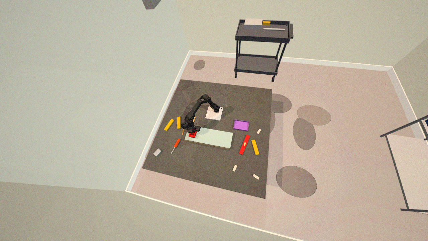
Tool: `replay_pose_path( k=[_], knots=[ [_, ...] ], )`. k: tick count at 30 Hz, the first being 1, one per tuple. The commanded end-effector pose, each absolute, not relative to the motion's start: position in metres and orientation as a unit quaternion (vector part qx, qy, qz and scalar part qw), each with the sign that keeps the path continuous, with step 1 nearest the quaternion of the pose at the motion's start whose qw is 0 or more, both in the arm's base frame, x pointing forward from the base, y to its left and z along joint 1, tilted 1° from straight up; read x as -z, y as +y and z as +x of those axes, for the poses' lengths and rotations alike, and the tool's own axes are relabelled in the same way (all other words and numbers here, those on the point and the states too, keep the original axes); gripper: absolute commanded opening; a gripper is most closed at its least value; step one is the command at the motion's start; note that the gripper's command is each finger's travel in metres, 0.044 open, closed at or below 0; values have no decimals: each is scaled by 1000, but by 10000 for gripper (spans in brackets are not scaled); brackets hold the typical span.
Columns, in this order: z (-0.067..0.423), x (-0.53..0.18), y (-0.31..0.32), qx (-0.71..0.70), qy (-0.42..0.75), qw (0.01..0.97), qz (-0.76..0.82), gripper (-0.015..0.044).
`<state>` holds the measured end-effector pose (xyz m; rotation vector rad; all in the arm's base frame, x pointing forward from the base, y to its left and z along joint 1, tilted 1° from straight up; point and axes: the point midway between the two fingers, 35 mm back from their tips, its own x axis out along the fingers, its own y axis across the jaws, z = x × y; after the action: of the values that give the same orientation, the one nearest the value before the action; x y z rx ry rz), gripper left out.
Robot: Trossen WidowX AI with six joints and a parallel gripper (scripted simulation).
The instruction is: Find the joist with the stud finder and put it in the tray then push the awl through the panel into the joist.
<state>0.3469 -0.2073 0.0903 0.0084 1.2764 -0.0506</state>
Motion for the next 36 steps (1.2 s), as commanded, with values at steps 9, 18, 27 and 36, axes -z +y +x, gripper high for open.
replay_pose_path(
  k=[9, 18, 27, 36],
  knots=[
    [348, -89, -179, 23, 596, 803, 7, 0],
    [349, -89, -160, 22, 596, 803, 7, 0],
    [350, -89, -140, 22, 596, 803, 8, 0],
    [351, -88, -120, 21, 596, 803, 8, 0]
  ],
)
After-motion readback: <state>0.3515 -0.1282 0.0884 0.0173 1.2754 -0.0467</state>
